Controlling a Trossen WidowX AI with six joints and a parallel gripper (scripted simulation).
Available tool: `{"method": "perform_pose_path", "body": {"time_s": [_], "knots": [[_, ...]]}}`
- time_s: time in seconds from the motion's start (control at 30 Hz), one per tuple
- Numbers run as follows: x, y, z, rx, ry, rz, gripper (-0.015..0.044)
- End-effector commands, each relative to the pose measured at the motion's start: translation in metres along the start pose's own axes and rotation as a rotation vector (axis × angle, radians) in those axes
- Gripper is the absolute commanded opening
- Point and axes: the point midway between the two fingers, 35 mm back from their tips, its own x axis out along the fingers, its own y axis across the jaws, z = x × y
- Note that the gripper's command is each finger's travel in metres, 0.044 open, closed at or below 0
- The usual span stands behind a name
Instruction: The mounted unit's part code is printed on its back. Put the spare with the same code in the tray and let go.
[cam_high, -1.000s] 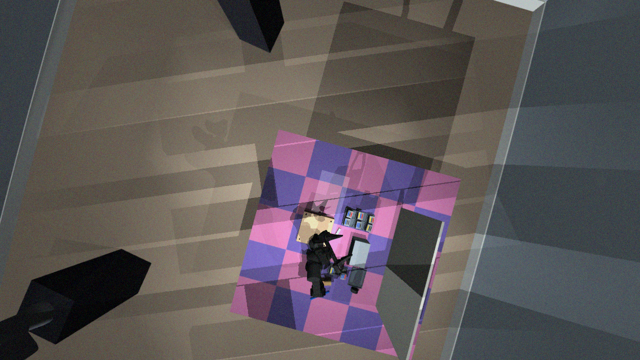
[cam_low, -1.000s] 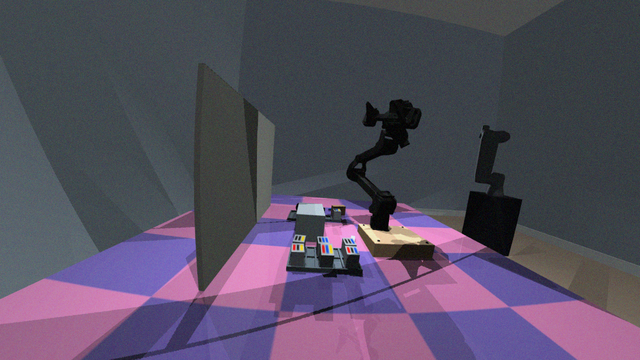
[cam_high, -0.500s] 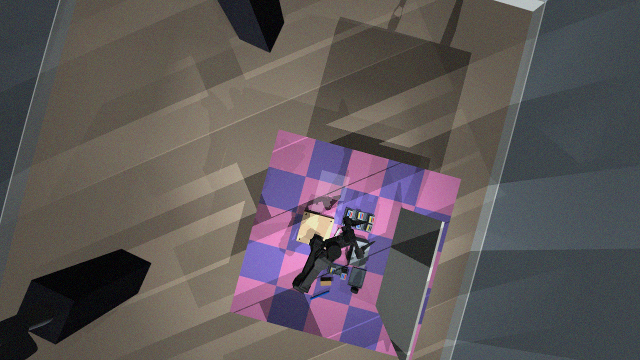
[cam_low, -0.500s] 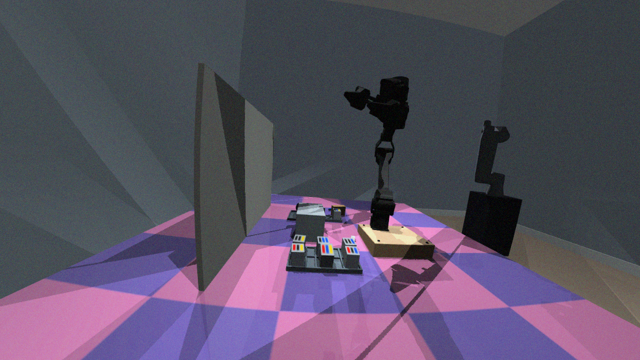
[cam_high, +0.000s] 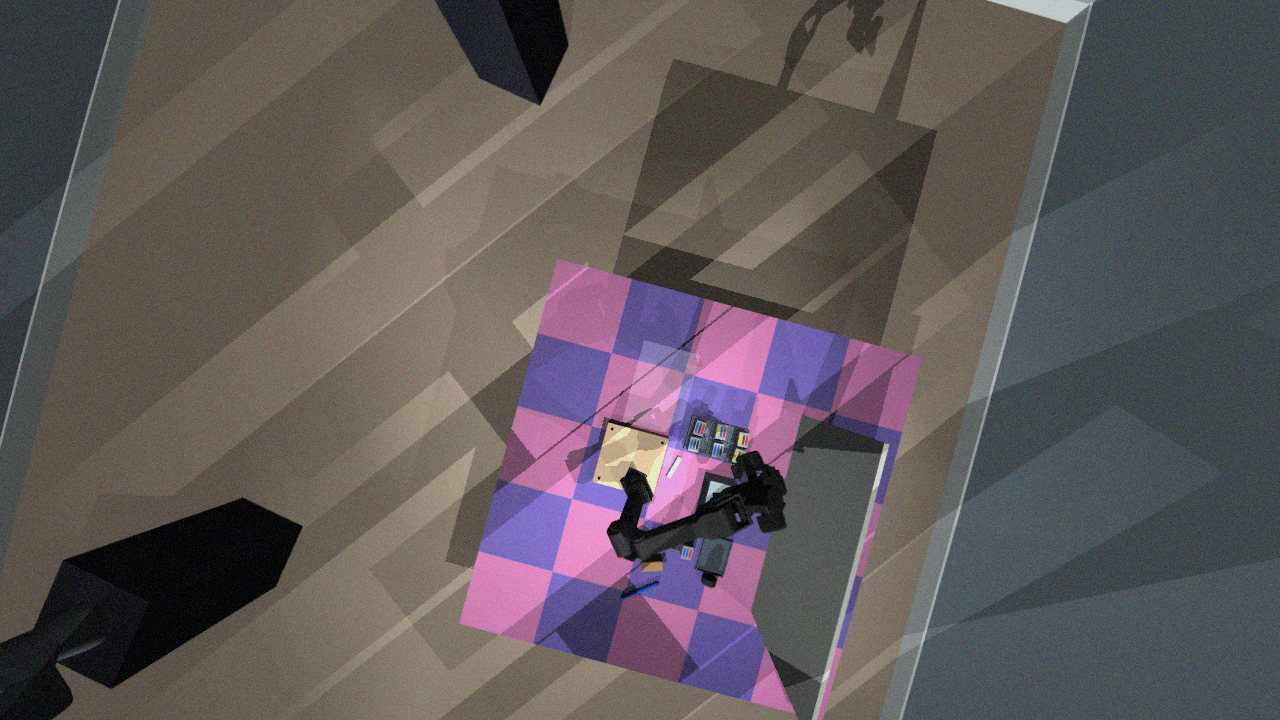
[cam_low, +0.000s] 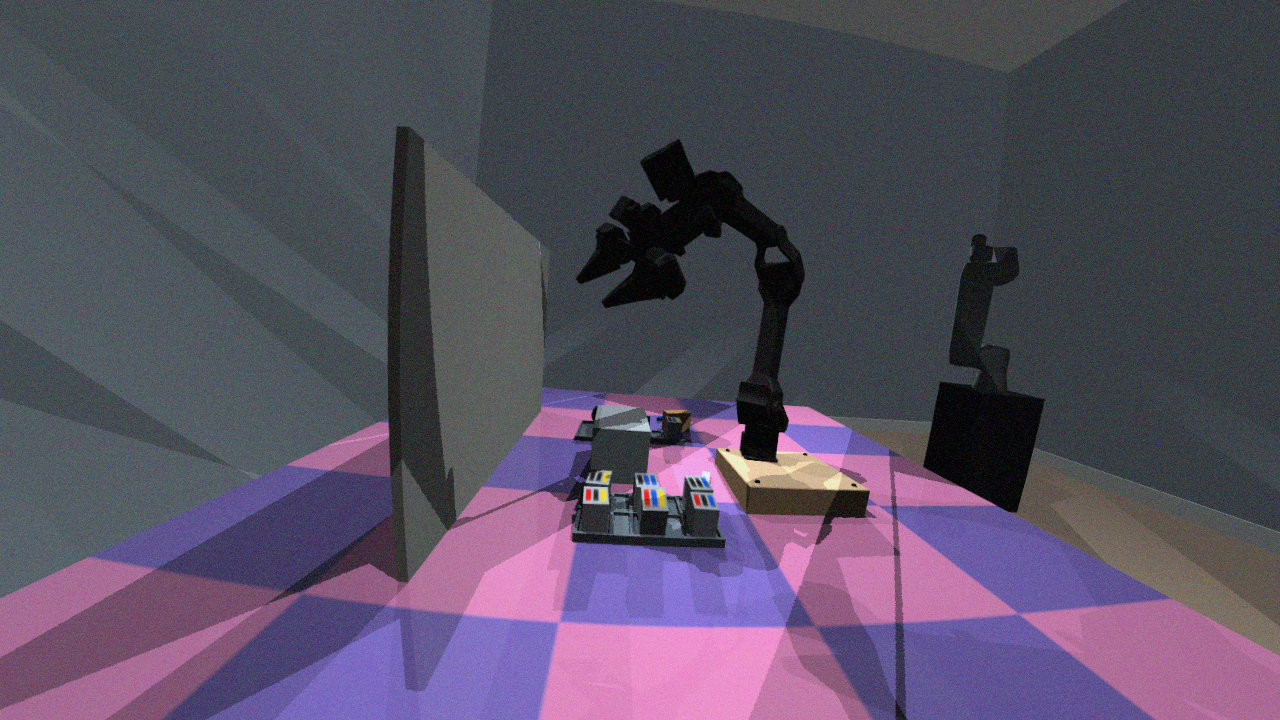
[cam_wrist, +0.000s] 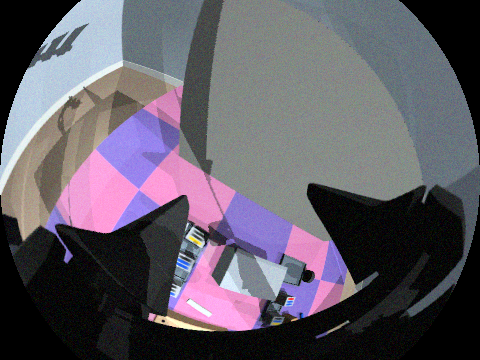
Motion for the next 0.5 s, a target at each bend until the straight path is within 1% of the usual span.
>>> {"method": "perform_pose_path", "body": {"time_s": [0.0, 0.17, 0.3, 0.37, 0.47], "knots": [[0.044, -0.041, -0.041, 0.172, 0.29, 0.027, 0.044], [0.07, -0.079, -0.091, 0.382, 0.557, 0.063, 0.044], [0.081, -0.107, -0.134, 0.588, 0.766, 0.099, 0.044], [0.082, -0.113, -0.144, 0.638, 0.811, 0.108, 0.044], [0.082, -0.113, -0.145, 0.643, 0.815, 0.109, 0.044]]}}
